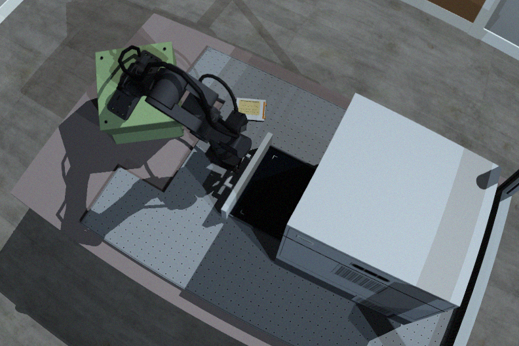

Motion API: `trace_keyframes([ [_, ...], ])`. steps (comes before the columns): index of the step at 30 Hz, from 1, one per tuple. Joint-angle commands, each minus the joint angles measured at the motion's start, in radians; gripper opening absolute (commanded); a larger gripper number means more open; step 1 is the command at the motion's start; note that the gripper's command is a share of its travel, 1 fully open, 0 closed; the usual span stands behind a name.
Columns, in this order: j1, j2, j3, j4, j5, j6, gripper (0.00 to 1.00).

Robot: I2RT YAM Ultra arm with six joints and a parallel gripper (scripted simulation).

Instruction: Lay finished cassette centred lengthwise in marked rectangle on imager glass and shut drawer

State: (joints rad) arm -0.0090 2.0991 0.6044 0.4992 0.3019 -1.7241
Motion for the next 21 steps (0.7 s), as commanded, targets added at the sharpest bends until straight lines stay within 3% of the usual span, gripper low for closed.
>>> trace_keyframes([
  [1,0.011,0.003,0.030,0.008,-0.016,-0.003,0.35],
  [15,0.011,0.003,0.030,0.008,-0.016,-0.003,0.35],
  [16,0.011,0.003,0.030,0.008,-0.016,-0.003,0.00],
  [21,0.005,0.010,0.025,-0.009,-0.016,-0.001,0.00],
])
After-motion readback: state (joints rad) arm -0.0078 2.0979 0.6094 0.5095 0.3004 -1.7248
